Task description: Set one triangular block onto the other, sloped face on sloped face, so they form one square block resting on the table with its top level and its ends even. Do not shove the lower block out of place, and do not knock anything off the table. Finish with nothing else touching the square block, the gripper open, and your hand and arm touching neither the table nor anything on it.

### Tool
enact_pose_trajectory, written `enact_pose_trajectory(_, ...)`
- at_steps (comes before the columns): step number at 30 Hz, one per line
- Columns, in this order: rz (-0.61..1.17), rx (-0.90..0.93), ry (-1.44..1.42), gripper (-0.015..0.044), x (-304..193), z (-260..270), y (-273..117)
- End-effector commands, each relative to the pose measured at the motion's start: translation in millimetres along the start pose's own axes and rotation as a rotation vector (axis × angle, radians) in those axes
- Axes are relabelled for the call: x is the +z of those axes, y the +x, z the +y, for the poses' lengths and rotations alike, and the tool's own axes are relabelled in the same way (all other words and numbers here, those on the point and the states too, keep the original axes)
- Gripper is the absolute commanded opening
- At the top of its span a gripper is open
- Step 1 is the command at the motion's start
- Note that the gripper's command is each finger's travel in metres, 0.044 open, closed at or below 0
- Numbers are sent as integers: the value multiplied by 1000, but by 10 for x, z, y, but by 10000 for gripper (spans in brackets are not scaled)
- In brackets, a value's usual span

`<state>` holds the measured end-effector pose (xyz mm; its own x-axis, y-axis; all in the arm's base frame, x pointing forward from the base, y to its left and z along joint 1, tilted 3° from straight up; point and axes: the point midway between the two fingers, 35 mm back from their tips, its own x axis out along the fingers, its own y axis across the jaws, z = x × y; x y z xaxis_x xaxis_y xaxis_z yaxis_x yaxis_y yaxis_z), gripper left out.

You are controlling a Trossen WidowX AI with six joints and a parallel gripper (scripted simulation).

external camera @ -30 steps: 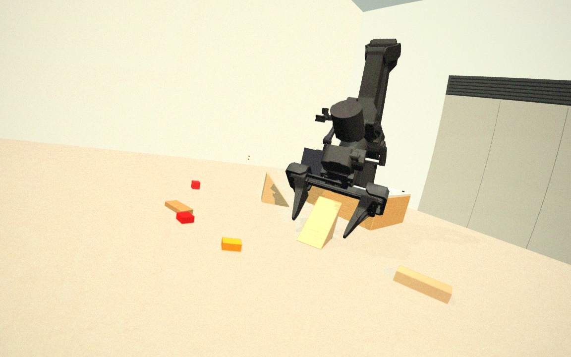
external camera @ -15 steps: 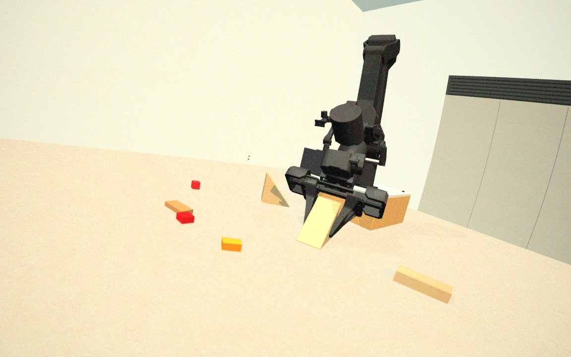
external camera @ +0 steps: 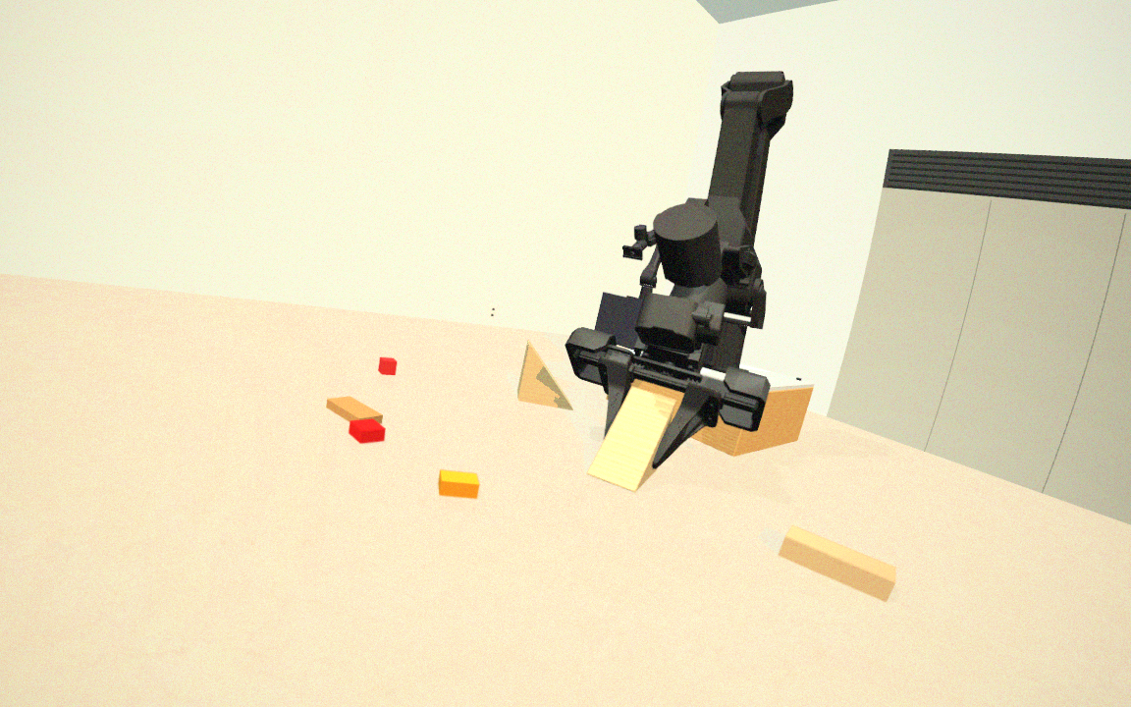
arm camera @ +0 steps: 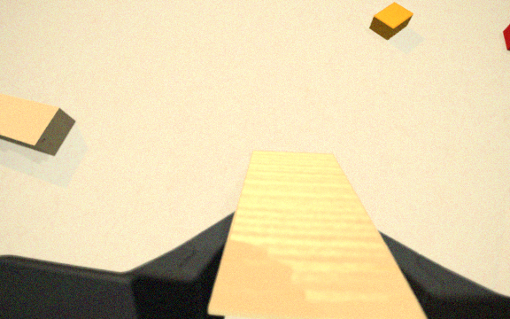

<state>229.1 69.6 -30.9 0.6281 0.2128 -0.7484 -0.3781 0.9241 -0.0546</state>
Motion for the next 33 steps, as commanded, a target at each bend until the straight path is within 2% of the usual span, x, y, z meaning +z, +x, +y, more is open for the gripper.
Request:
enact_pose_trajectory(1, 13, -1, 0, 0, 19, -1, -4)
enact_pose_trajectory(33, 835, -5, -1, 0, 613, 3, 54)
